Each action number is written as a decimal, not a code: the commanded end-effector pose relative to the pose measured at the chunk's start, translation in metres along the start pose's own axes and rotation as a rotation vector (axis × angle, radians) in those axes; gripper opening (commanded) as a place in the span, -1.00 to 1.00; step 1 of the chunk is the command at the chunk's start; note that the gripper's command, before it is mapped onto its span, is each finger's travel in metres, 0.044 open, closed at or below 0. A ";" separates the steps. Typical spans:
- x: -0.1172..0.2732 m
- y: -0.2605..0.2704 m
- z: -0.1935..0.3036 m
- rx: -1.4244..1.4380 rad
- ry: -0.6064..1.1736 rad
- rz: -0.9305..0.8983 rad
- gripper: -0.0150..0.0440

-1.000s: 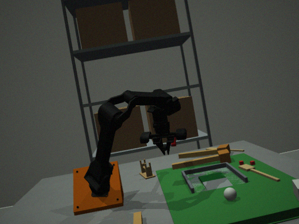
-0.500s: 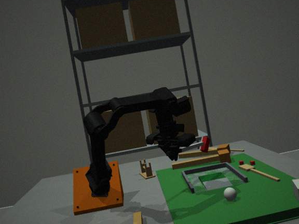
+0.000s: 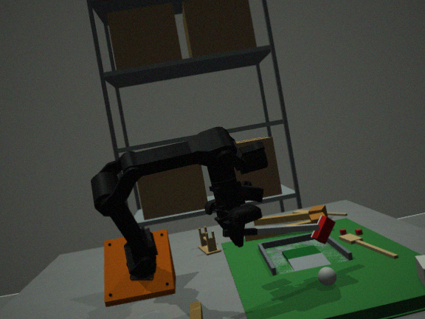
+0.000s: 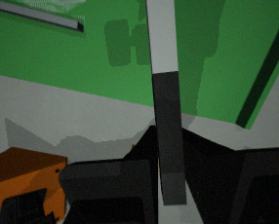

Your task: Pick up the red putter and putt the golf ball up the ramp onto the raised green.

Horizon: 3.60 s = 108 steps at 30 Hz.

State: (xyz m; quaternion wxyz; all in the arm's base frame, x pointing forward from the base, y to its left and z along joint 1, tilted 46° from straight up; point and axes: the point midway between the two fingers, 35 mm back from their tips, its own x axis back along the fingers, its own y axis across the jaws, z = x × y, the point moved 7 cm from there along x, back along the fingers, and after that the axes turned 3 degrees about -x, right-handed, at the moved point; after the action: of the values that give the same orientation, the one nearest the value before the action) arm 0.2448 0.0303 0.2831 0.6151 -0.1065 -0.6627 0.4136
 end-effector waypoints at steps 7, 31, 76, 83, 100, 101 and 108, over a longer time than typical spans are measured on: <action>0.005 -0.025 0.028 -0.155 0.013 0.045 -0.49; -0.048 -0.028 0.027 -0.341 0.061 0.045 -0.49; -0.069 0.043 0.001 -0.341 0.064 0.029 -0.49; -0.069 0.075 -0.002 -0.339 0.062 0.041 -0.49; -0.019 0.077 -0.006 -0.332 0.064 0.040 -0.49; -0.019 0.077 -0.006 -0.332 0.064 0.040 -0.49; -0.019 0.077 -0.006 -0.332 0.064 0.040 -0.49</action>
State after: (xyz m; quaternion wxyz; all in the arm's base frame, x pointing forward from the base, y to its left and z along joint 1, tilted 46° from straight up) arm 0.2259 0.0687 0.2163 0.6017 -0.2348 -0.6997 0.3053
